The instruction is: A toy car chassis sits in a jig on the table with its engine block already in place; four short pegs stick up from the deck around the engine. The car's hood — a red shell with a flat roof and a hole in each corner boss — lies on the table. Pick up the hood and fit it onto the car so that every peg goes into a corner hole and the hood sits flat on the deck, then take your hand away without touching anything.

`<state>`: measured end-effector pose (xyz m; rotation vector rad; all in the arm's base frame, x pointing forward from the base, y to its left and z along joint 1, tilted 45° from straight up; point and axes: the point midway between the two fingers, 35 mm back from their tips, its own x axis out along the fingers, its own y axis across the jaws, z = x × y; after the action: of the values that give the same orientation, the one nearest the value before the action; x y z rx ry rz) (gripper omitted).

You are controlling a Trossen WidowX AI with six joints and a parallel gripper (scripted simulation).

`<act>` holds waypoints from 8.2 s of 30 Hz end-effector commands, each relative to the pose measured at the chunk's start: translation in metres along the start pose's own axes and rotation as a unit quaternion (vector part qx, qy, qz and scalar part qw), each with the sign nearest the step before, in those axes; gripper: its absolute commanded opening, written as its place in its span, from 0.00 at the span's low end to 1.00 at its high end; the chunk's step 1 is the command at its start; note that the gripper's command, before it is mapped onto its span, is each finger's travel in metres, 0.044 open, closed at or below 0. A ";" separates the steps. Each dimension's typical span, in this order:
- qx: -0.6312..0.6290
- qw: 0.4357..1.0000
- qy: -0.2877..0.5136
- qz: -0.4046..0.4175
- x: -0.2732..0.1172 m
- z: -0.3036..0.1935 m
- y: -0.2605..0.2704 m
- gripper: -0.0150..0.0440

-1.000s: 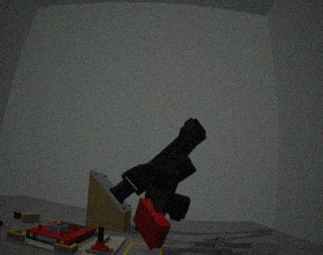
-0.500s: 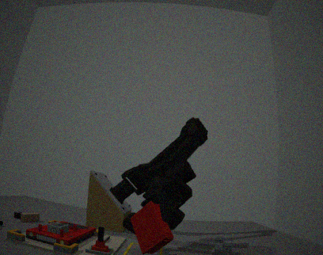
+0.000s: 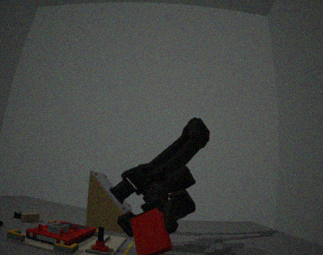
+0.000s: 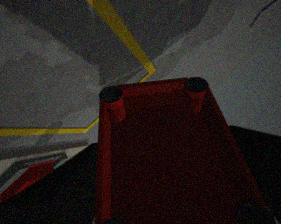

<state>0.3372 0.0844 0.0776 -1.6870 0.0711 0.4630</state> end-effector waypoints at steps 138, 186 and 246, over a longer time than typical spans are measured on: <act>0.850 0.181 0.195 0.455 -0.025 -0.004 -0.044 1.00; 0.850 0.181 0.195 0.455 -0.011 0.015 -0.031 1.00; 0.850 0.180 0.194 0.455 0.005 0.037 -0.016 1.00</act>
<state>0.3365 0.1228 0.0896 0.8784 1.4534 0.3651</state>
